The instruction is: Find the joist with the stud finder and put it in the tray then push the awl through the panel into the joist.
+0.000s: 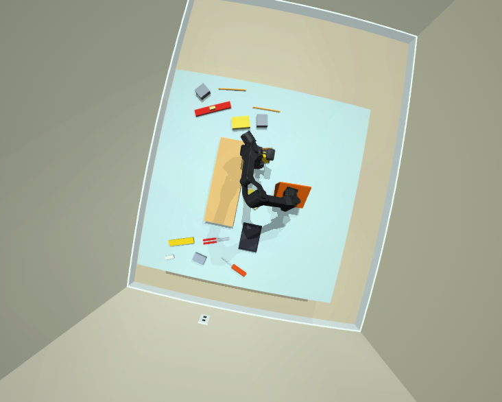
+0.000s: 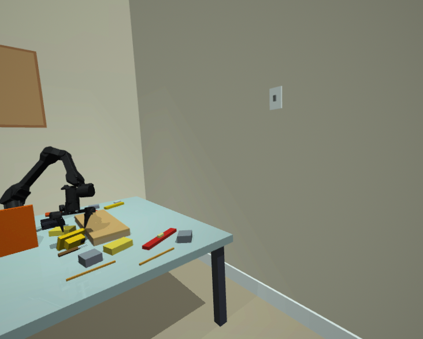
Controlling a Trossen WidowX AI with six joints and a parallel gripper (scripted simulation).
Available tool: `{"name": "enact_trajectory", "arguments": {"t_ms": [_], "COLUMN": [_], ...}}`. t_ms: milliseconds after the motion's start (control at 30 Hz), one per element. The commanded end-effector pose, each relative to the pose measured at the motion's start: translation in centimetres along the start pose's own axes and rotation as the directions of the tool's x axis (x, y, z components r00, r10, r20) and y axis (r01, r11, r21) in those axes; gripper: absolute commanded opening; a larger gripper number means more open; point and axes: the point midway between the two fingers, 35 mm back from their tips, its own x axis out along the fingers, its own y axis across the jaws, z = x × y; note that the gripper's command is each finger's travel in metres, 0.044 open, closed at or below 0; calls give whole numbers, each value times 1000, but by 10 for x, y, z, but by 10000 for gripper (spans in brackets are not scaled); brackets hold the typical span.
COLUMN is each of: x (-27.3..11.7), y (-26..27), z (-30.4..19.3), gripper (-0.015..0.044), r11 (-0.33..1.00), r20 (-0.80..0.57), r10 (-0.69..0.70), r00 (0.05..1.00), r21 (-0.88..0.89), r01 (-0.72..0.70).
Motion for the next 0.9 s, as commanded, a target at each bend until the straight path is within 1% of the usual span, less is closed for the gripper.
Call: {"name": "enact_trajectory", "arguments": {"t_ms": [0,567,867], "x": [13,13,27], "y": [0,1,-1], "z": [-13,-15,-13], "gripper": [440,440,440], "r11": [936,936,936], "r20": [228,228,228], "r10": [-44,-44,-44], "r00": [973,973,973], "r21": [-330,-330,-330], "r01": [120,120,120]}}
